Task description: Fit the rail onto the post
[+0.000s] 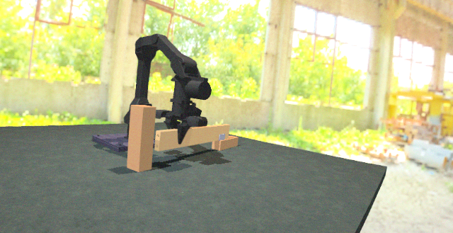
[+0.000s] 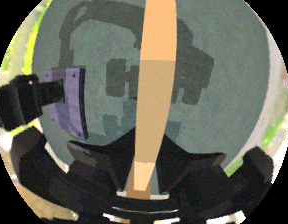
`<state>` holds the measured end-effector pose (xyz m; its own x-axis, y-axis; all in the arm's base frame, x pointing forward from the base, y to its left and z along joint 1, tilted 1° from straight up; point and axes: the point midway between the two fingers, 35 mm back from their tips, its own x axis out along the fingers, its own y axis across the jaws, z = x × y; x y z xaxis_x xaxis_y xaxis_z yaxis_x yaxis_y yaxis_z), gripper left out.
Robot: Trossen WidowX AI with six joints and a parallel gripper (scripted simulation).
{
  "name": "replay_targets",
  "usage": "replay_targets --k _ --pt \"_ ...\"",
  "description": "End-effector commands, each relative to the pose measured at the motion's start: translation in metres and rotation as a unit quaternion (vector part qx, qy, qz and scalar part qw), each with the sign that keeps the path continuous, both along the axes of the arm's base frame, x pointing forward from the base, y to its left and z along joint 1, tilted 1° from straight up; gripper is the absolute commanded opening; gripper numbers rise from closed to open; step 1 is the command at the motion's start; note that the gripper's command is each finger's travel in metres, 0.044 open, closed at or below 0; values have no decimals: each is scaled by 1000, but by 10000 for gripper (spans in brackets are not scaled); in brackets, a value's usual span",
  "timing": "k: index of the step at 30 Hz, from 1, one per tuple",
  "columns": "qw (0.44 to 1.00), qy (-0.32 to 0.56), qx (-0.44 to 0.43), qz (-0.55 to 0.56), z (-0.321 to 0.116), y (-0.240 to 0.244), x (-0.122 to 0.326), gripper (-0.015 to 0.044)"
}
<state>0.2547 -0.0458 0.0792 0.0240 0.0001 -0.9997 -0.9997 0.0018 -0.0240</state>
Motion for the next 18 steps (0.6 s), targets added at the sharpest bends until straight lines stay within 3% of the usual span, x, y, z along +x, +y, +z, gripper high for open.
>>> replay_targets --k 1,18 --pt "1000 -4 -2 0 2 -3 2 0" --pt "1000 -4 -2 0 2 -8 2 0"
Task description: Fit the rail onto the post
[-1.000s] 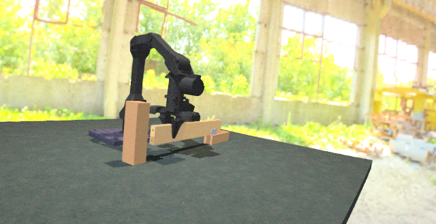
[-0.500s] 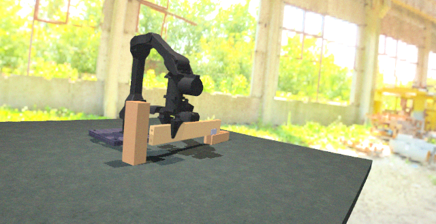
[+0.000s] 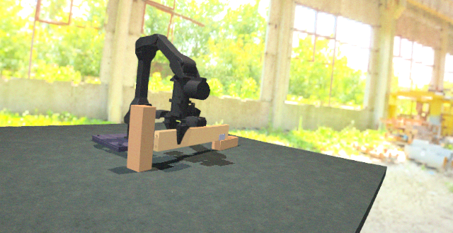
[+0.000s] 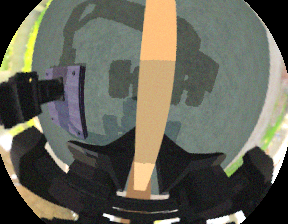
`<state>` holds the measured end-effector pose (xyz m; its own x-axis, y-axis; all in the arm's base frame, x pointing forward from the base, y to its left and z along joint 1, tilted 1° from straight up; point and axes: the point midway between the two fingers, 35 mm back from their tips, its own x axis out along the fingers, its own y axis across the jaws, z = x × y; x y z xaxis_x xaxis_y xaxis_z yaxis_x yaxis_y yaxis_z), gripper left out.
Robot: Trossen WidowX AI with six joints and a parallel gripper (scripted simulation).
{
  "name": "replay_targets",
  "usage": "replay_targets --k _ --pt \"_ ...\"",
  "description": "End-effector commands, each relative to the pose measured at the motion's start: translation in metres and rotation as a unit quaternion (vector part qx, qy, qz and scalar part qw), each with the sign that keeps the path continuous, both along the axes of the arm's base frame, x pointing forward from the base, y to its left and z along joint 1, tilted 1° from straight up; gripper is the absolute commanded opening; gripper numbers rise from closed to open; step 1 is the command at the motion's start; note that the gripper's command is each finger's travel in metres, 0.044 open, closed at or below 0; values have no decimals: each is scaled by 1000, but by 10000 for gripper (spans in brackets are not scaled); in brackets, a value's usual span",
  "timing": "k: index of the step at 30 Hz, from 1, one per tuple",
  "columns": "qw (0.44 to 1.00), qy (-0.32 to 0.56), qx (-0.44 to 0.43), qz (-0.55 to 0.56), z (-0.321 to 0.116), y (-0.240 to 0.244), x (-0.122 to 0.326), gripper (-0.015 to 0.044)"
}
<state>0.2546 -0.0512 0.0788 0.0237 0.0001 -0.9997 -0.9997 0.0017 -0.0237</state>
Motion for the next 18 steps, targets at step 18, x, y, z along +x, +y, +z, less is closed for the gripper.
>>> replay_targets --k 18 --pt "1000 -4 -2 0 3 -9 2 0"
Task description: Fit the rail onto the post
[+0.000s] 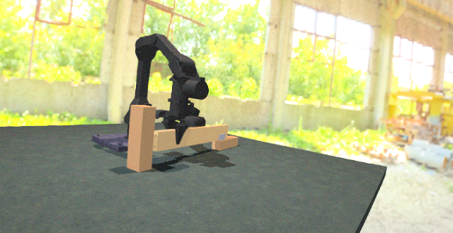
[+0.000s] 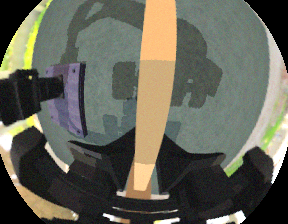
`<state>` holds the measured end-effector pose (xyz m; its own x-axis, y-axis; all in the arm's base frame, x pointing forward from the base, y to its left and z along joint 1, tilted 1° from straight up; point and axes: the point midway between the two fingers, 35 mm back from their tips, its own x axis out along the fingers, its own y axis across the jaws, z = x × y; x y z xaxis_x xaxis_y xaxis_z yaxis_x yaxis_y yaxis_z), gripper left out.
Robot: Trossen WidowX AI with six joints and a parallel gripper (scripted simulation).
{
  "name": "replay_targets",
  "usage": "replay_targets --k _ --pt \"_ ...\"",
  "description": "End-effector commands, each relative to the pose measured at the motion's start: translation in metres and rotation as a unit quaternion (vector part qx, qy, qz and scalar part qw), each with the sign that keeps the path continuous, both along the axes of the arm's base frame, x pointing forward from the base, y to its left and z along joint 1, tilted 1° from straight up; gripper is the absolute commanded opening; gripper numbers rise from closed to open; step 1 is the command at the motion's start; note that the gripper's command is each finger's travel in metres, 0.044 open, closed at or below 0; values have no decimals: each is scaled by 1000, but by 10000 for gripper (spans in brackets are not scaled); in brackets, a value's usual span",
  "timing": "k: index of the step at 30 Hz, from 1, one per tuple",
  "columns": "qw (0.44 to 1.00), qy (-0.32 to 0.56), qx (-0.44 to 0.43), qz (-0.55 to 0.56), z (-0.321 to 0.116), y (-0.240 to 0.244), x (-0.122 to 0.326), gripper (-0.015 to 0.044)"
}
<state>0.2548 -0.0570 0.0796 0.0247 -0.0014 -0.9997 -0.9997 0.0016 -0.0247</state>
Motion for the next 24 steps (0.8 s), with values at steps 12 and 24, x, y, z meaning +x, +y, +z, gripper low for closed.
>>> replay_targets --k 12,24 --pt "1000 -4 -2 0 1 -7 2 0" --pt "1000 -4 -2 0 2 -10 2 0"
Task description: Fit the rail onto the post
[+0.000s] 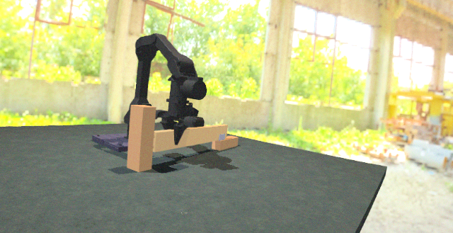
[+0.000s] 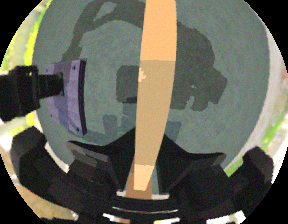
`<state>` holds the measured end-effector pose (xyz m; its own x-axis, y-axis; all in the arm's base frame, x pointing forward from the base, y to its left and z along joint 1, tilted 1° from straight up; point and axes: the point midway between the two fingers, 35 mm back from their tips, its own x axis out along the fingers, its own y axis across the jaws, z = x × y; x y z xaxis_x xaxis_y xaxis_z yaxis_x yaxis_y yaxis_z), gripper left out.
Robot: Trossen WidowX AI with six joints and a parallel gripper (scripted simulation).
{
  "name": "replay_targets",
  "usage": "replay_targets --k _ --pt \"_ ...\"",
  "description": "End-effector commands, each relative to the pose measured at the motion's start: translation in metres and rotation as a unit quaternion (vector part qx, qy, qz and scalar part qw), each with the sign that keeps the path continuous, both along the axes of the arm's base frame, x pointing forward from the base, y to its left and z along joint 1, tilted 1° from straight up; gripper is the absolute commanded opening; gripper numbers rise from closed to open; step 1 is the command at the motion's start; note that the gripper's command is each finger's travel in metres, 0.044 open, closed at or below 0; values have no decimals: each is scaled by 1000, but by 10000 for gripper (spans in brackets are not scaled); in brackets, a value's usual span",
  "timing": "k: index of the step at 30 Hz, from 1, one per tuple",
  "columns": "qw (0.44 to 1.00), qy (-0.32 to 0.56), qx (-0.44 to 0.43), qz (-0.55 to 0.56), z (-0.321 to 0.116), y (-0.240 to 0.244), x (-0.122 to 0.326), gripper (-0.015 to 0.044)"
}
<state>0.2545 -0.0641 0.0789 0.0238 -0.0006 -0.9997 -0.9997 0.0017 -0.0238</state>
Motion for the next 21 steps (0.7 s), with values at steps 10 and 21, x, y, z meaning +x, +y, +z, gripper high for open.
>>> replay_targets --k 10,21 --pt "1000 -4 -2 0 3 -6 2 0" --pt "1000 -4 -3 0 2 -10 2 0"
